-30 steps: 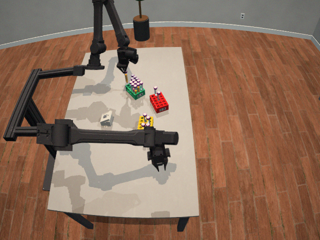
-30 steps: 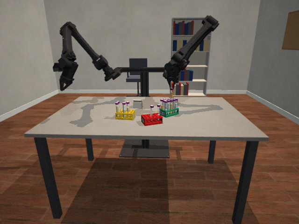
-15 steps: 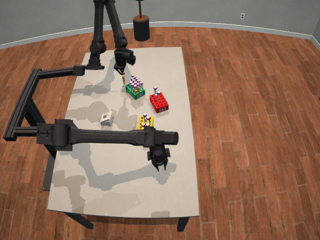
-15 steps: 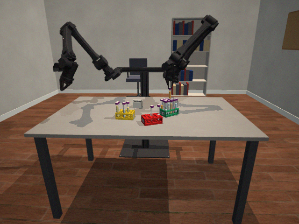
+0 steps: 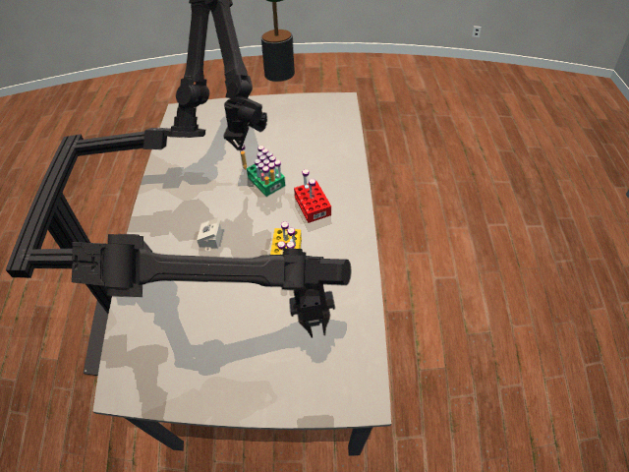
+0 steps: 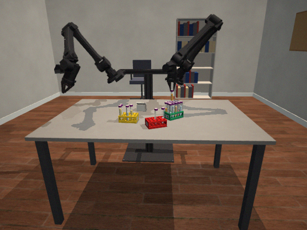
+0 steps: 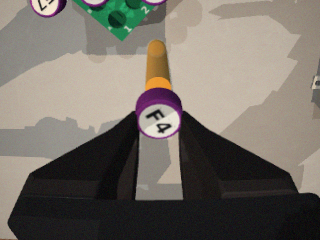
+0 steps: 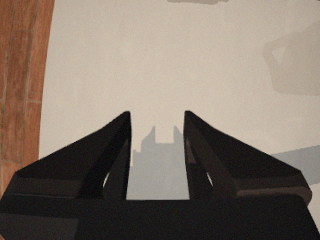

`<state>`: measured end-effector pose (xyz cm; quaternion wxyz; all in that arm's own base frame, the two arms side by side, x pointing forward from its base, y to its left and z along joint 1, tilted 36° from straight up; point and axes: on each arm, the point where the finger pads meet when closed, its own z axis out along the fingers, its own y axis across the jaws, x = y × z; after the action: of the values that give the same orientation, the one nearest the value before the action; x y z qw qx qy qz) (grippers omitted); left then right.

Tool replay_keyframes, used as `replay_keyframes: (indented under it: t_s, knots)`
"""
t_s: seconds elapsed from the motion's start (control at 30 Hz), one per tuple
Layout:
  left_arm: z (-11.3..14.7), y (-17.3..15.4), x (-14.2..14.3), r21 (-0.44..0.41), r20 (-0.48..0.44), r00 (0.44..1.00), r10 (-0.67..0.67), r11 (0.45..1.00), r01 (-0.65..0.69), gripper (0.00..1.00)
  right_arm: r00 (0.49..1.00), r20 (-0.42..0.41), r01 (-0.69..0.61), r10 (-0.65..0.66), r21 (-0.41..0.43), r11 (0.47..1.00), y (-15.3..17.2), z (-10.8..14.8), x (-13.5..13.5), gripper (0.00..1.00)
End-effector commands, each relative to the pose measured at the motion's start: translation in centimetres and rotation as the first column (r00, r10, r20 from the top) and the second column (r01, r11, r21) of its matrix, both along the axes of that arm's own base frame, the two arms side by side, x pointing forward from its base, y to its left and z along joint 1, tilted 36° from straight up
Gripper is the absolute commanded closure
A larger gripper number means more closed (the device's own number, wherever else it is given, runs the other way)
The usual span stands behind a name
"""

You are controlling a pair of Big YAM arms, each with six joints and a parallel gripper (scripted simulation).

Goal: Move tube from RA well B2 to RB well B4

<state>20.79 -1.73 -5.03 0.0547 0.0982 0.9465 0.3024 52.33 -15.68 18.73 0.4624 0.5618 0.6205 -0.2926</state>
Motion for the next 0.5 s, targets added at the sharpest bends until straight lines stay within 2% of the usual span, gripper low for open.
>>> replay_keyframes:
  t_s: [0.0, 0.47]
  knots:
    - [-0.4, -1.8, 2.1, -0.022, 0.040, 0.999, 0.005, 1.000, -0.004, 1.00, 1.000, 0.029, -0.003, 0.003, -0.001, 1.000, 0.2, 1.2, 0.7, 0.70]
    - [-1.5, -4.4, 5.0, -0.022, 0.039, 0.999, 0.004, 1.000, -0.003, 1.00, 1.000, 0.029, -0.003, 0.003, -0.001, 1.000, 0.2, 1.2, 0.7, 0.70]
